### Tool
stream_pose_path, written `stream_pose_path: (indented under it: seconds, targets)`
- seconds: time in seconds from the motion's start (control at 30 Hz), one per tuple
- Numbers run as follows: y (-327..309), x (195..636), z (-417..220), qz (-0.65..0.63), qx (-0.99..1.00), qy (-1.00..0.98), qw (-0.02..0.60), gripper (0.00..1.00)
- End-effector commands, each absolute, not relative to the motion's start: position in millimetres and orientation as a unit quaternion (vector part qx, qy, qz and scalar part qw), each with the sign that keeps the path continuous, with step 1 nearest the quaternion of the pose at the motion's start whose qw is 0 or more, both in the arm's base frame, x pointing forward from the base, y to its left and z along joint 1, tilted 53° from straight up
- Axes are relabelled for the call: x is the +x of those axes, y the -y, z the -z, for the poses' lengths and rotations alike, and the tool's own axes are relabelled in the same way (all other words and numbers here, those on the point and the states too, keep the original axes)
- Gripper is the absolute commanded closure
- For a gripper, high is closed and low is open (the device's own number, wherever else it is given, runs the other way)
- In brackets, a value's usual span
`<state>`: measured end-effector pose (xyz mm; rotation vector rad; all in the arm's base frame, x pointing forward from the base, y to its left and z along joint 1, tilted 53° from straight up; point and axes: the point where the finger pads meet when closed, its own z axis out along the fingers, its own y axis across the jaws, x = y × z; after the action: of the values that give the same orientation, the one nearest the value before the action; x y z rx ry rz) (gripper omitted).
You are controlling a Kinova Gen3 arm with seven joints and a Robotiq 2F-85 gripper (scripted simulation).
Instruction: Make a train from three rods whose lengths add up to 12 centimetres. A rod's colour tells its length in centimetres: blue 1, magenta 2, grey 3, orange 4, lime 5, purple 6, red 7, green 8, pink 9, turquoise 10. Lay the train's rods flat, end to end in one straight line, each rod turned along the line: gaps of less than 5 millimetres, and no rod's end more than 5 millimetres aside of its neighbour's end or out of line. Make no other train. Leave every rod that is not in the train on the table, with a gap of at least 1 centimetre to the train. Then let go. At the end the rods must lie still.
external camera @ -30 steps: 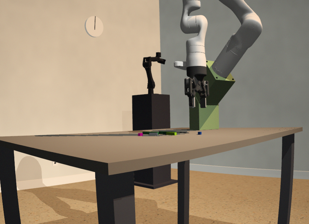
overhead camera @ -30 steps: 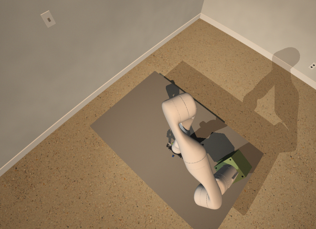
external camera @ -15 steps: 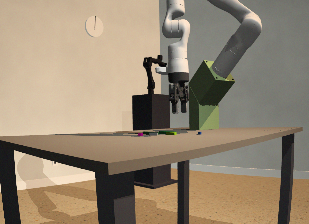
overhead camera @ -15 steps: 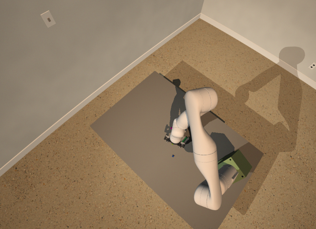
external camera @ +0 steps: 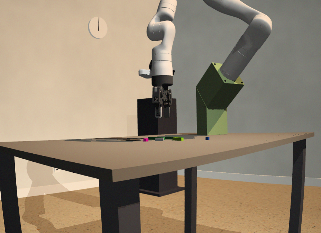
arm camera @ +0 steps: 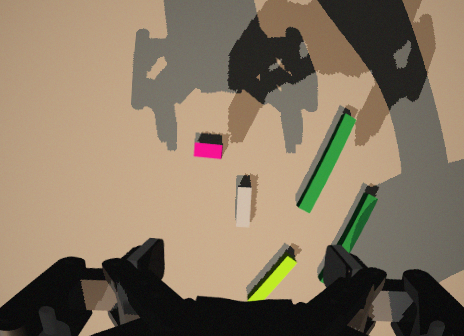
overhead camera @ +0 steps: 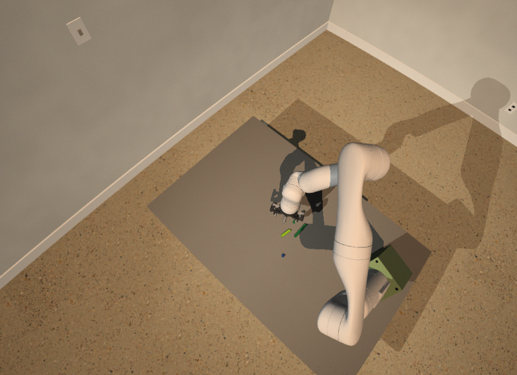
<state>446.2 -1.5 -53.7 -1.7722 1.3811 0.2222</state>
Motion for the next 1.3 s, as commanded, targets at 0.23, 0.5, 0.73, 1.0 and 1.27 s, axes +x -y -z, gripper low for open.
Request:
stream_pose_path:
  seconds: [0.23,0.5,0.73,1.0,1.27]
  targets:
    - [12.9,451.2,61.1,-0.088,-0.701,-0.559,0.434,0.0]
    - [13.0,451.2,61.1,-0.088,-0.701,-0.559,0.434,0.76]
    - [13.0,451.2,61.1,-0.088,-0.701,-0.559,0.434,0.76]
    - [13.0,451.2,61.1,-0.088,-0.701,-0.559,0.434,0.76]
    - [13.0,451.2,61.1,-0.088,-0.701,-0.559,0.434,0.76]
